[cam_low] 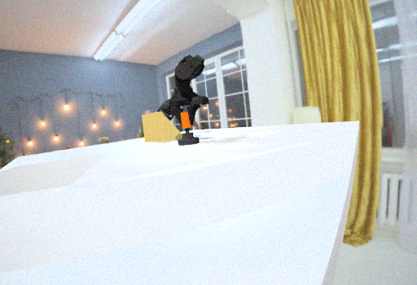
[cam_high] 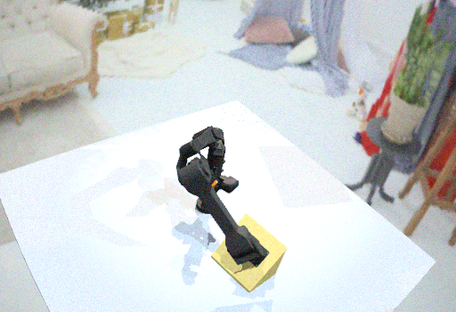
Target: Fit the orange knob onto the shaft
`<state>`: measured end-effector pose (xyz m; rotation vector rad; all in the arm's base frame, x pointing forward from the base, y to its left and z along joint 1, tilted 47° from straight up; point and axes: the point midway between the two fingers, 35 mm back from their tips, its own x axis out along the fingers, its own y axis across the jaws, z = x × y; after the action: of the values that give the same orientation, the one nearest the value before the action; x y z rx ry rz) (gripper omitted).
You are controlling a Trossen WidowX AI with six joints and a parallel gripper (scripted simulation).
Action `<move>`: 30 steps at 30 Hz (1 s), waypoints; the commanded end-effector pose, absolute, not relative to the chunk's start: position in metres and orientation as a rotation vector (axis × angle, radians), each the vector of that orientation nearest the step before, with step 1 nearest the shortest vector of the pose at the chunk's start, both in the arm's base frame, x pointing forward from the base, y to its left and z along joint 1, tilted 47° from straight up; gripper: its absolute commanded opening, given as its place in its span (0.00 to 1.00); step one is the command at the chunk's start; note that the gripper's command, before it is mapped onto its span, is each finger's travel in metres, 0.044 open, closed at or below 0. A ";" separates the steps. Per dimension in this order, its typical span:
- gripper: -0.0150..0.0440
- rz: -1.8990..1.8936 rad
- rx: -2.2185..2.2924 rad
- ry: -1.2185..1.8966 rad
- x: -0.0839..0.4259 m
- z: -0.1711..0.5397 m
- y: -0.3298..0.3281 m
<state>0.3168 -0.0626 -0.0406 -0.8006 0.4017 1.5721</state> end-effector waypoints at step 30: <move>0.25 0.439 0.832 1.567 0.319 -0.038 -0.065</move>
<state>0.3157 -0.0618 -0.0414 0.4419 1.3686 0.7965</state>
